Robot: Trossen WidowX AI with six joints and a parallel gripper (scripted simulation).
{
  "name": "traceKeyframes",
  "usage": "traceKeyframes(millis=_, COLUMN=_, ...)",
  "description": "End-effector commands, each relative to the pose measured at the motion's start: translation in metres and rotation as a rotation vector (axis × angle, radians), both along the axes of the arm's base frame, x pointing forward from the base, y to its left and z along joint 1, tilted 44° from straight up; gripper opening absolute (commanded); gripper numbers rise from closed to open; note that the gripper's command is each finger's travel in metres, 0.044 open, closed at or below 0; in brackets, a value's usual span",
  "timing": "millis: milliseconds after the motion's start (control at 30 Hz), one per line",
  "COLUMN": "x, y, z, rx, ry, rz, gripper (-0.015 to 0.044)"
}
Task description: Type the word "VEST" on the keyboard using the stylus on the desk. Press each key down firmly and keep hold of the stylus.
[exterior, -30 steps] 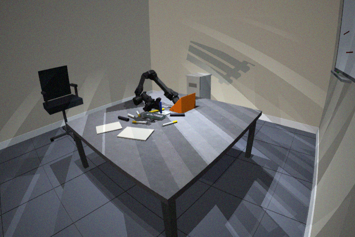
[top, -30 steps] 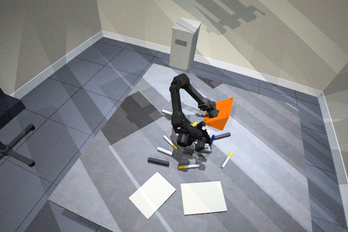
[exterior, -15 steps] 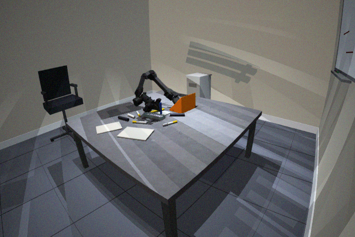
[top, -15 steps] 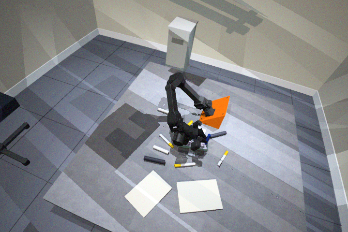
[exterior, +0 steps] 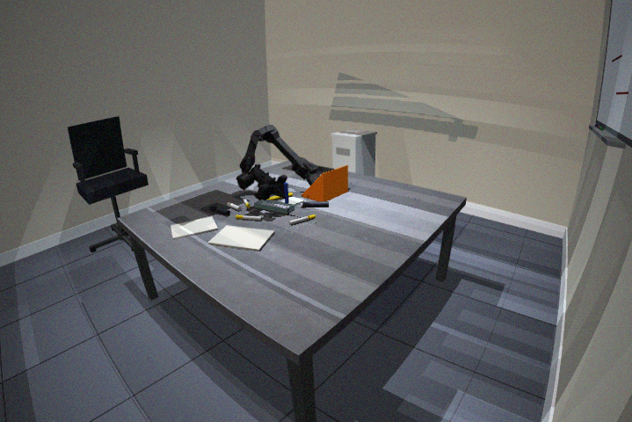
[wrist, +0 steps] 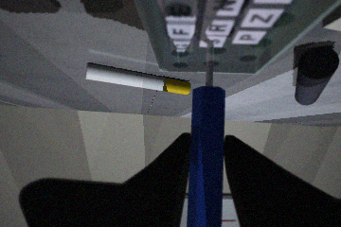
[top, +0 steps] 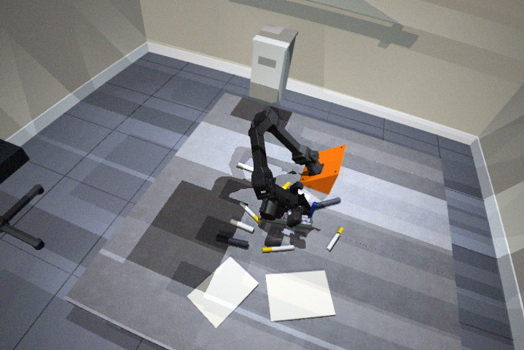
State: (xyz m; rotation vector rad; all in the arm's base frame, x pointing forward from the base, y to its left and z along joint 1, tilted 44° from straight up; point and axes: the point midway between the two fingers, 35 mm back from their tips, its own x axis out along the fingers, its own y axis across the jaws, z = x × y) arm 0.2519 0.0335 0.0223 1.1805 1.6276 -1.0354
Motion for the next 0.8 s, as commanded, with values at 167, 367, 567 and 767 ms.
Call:
traceKeyframes(millis=167, x=-0.002, y=0.023, z=0.024, rx=-0.001, ry=0.001, rz=0.001, gripper=0.0081)
traceKeyframes(millis=367, x=-0.004, y=0.023, z=0.023, rx=-0.005, ry=0.005, rz=0.006, gripper=0.0085)
traceKeyframes(millis=567, x=-0.002, y=0.02, z=0.027, rx=-0.005, ry=0.004, rz=0.006, gripper=0.0)
traceKeyframes(millis=767, x=0.008, y=0.003, z=0.046, rx=-0.006, ry=0.001, rz=0.004, gripper=0.0)
